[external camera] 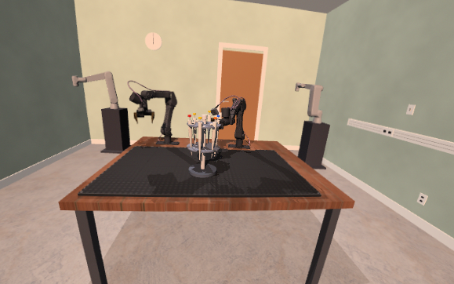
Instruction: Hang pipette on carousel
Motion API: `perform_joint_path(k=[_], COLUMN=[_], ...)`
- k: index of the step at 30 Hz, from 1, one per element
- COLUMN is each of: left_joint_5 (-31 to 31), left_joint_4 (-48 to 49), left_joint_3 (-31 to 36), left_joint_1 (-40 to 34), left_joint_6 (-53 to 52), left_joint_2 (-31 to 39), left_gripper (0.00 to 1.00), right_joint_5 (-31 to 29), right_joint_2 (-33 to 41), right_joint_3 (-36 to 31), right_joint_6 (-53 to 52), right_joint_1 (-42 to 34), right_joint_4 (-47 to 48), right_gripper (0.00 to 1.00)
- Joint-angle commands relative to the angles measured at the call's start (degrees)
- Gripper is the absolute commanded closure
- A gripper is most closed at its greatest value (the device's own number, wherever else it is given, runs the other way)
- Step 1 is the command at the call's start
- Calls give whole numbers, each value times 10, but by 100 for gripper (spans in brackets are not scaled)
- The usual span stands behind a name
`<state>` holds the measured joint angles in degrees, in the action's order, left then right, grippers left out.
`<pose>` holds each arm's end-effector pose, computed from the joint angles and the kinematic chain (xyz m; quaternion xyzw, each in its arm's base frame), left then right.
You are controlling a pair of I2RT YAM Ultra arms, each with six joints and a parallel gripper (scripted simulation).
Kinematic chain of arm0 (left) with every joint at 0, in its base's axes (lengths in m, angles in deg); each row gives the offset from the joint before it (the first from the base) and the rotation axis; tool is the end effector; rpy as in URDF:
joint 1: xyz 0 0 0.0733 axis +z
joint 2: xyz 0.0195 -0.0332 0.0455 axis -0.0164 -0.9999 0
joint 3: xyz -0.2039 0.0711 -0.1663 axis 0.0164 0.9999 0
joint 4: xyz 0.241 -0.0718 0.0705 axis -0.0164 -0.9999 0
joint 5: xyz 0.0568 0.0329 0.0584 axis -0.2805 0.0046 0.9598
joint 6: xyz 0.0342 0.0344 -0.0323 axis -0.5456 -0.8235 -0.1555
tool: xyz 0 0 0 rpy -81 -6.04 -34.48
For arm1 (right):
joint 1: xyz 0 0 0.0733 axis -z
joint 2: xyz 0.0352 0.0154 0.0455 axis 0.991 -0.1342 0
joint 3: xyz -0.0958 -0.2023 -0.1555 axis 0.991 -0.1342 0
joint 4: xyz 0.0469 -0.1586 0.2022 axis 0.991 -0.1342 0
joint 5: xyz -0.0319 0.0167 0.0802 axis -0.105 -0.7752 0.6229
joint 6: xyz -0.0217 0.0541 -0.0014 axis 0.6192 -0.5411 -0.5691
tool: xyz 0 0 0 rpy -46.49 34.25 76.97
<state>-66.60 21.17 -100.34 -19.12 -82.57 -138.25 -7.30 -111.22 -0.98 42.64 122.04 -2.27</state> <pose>0.3813 -0.1462 0.2852 0.1860 0.6850 -0.1839 0.6799 0.2038 -0.1360 0.3442 -0.1440 0.9162 0.0607 0.3689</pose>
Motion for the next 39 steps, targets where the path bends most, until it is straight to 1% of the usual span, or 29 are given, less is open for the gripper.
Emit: perform_joint_path(k=[1, 19, 20, 23, 25, 26, 28, 35, 38, 39], left_joint_5=[6, 6, 4, -2, -2, -4, -7, -11, -12, -12], left_joint_4=[13, 13, 11, -3, -3, 2, 9, -11, -9, -4], left_joint_3=[-11, -11, -18, -28, -28, -30, -36, -60, -69, -68], left_joint_1=[-6, -6, -4, 3, 3, 5, 8, 12, 13, 13], left_joint_6=[5, 5, 4, 4, 4, 4, 4, 4, 4, 4], left_joint_2=[10, 10, -8, -15, -15, 4, -21, -40, -41, -29], left_gripper=[88, 88, 88, 88, 88, 88, 88, 88, 88, 88], right_joint_5=[11, 11, 11, 11, 11, 11, 11, 11, 11, 11], right_joint_2=[-3, -3, -3, -3, -3, -3, -3, -3, -3, -3], right_joint_3=[9, 9, 9, 9, 9, 9, 9, 9, 9, 9], right_joint_6=[4, 4, 4, 4, 4, 4, 4, 4, 4, 4], right_joint_1=[5, 5, 5, 5, 5, 5, 5, 5, 5, 5], right_joint_4=[6, 6, 6, 6, 6, 6, 6, 6, 6, 6], right_gripper=[0, 0, 0, 0, 0, 0, 0, 0, 0, 0])
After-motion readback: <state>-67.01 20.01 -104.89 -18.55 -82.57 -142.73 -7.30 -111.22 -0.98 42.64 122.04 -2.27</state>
